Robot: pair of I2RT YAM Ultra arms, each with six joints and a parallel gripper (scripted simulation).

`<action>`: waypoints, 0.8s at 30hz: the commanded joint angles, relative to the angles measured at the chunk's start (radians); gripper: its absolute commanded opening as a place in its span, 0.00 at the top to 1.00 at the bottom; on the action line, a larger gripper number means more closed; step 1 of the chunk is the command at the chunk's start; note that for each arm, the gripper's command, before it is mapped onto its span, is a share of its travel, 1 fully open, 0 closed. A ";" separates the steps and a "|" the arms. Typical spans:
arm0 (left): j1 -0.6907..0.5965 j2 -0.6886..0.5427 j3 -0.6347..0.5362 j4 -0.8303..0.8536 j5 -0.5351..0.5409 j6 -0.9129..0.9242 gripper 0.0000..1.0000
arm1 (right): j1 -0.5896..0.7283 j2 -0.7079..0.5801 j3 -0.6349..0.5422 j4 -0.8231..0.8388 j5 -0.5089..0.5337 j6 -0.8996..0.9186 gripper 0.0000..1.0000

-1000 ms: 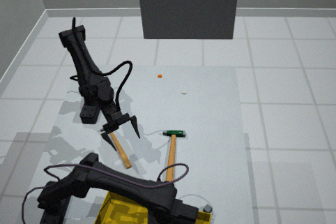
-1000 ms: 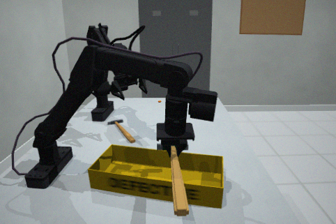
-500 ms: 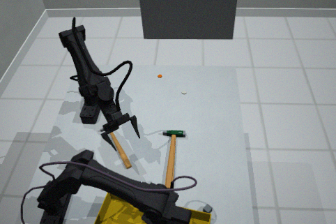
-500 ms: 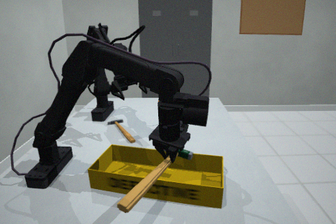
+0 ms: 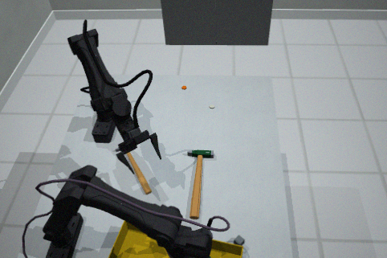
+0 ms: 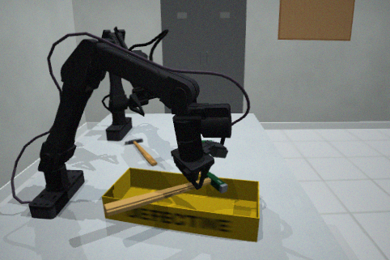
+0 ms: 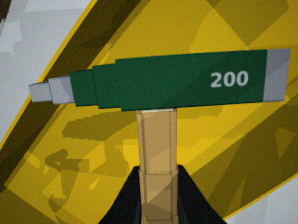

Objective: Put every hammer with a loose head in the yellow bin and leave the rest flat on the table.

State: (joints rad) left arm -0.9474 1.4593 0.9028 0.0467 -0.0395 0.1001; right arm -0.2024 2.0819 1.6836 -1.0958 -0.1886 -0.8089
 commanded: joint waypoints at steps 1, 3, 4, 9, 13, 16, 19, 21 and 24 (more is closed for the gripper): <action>-0.004 -0.025 0.012 0.022 -0.004 0.001 0.00 | 0.019 -0.081 -0.025 0.084 0.022 0.219 0.87; -0.004 -0.025 0.012 0.022 -0.004 0.001 0.00 | 0.026 -0.095 -0.046 0.104 0.038 0.301 0.87; -0.004 -0.025 0.012 0.022 -0.004 0.001 0.00 | 0.029 -0.102 -0.056 0.113 0.048 0.341 0.87; -0.004 -0.025 0.012 0.022 -0.004 0.001 0.00 | 0.043 -0.121 -0.085 0.142 0.086 0.477 0.87; -0.004 -0.025 0.012 0.022 -0.004 0.001 0.00 | 0.061 -0.139 -0.113 0.164 0.128 0.668 0.87; -0.004 -0.025 0.012 0.022 -0.004 0.001 0.00 | 0.075 -0.148 -0.127 0.174 0.159 0.775 0.87; -0.004 -0.025 0.012 0.022 -0.004 0.001 0.00 | 0.089 -0.155 -0.125 0.178 0.183 0.857 0.87; -0.004 -0.025 0.012 0.022 -0.004 0.001 0.00 | 0.096 -0.156 -0.126 0.180 0.196 0.884 0.87; -0.004 -0.025 0.012 0.022 -0.004 0.001 0.00 | 0.101 -0.155 -0.127 0.181 0.205 0.893 0.87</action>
State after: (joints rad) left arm -0.9474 1.4593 0.9028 0.0467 -0.0395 0.1001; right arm -0.1123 1.9823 1.5494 -0.9539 -0.0147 0.0174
